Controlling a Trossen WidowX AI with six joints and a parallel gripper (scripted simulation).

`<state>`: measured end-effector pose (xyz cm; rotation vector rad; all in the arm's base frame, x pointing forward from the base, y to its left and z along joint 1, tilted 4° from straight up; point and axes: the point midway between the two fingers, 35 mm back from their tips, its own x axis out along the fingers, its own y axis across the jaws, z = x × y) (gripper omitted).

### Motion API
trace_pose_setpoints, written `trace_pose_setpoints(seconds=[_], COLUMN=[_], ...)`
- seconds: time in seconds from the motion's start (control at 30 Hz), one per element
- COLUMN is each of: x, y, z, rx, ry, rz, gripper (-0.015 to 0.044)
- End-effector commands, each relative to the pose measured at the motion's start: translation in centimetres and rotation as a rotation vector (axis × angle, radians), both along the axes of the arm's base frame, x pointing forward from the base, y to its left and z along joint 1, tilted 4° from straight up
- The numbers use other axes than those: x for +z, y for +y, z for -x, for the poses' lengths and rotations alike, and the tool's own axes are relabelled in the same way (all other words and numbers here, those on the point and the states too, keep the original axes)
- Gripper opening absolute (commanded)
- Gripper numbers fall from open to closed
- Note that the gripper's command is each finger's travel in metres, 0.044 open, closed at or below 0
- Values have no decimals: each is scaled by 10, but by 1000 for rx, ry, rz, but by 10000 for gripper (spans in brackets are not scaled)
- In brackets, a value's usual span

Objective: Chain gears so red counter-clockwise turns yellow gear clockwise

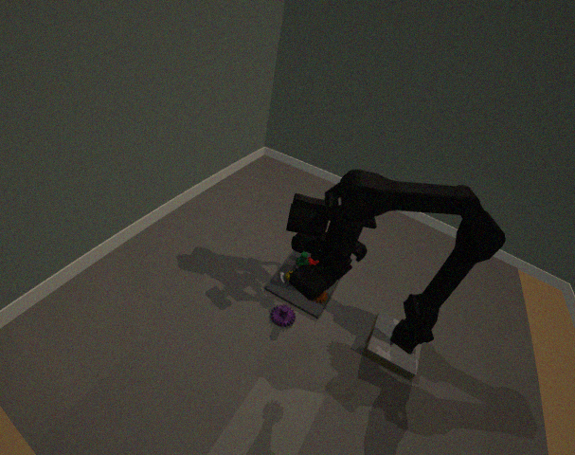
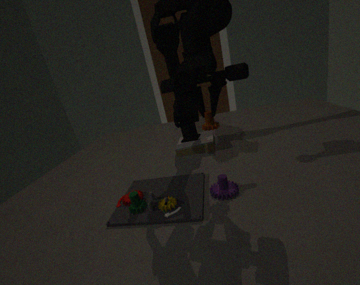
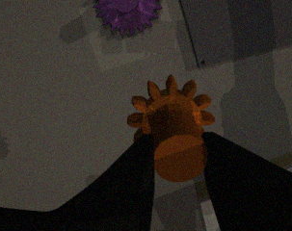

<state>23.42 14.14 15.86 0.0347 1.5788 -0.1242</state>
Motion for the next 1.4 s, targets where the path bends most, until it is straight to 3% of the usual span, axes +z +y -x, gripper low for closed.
trace_pose_setpoints(seconds=[0.0,1.37], x=[-2,-38], y=[-4,-71], z=[-11,-99], rx=[3,-12], ry=[-7,-17], rz=[-1,-1], gripper=[0,0])
